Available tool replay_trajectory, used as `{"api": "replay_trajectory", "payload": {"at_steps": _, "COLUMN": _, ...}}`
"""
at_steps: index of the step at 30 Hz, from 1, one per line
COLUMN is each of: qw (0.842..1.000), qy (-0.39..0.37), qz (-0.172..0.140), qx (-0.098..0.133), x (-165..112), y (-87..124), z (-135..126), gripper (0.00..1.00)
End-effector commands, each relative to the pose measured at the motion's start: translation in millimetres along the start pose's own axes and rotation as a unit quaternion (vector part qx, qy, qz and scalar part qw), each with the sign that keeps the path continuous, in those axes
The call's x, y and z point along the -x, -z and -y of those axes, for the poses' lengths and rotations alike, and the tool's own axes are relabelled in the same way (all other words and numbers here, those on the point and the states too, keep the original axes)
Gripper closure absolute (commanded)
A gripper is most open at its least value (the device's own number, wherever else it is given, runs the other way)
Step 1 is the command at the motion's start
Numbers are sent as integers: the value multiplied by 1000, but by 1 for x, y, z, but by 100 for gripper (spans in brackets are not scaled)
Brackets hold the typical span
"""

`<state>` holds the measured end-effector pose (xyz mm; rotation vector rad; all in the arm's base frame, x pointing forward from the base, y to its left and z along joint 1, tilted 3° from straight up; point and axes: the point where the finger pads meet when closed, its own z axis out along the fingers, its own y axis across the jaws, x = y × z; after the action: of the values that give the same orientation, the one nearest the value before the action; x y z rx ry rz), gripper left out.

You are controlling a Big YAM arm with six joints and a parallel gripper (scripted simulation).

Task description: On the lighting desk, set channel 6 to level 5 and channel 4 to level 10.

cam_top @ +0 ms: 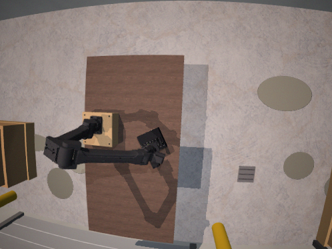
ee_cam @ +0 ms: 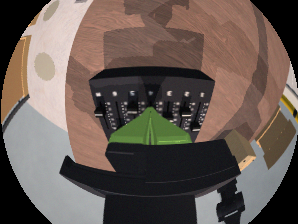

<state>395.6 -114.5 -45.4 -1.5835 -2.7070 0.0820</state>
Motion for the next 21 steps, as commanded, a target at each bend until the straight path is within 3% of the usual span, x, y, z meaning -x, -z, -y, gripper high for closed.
{"api": "replay_trajectory", "payload": {"at_steps": 1, "qw": 1000, "qy": -5, "qz": 7, "qx": 4, "x": 2, "y": 0, "z": -3, "gripper": 100}}
{"api": "replay_trajectory", "payload": {"at_steps": 21, "qw": 1000, "qy": -3, "qz": 9, "qx": 7, "x": 0, "y": 3, "z": -5, "gripper": 100}}
